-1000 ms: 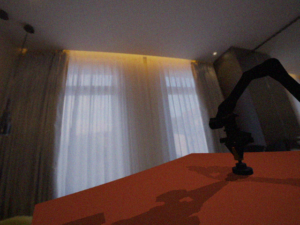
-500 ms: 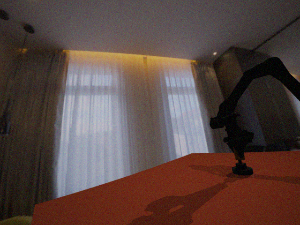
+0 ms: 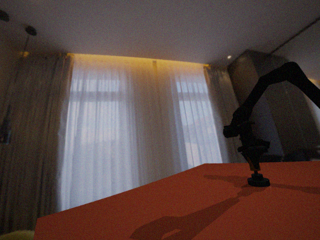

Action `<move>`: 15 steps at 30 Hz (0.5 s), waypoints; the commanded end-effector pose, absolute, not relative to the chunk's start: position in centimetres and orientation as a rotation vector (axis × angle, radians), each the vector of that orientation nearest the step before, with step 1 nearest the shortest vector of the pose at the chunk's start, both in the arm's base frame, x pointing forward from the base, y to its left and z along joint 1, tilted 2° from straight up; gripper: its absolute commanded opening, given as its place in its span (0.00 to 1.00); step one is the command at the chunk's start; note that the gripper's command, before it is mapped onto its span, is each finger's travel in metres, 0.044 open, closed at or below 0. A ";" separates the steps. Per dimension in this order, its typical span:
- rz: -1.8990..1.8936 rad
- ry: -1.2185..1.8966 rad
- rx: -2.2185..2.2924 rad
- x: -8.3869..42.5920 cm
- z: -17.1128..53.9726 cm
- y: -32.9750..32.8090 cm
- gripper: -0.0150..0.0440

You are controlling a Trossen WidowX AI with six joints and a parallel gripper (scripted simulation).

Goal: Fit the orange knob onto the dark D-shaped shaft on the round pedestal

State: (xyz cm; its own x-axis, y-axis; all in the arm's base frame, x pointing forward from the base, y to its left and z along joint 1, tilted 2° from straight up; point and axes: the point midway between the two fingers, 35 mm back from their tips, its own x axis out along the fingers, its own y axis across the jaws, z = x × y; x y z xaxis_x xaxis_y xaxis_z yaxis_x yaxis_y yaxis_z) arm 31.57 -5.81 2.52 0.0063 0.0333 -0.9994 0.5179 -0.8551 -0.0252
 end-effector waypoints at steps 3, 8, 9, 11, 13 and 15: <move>-1.902 0.556 1.947 31.9 2.3 -5.9 0.25; -1.902 0.556 1.947 32.0 2.4 -5.9 0.25; -1.902 0.556 1.947 32.0 2.4 -5.9 0.25; -1.902 0.556 1.947 32.0 2.4 -5.9 0.25; -1.902 0.556 1.947 32.0 2.4 -5.9 0.25; -1.902 0.556 1.947 32.1 2.5 -6.0 0.25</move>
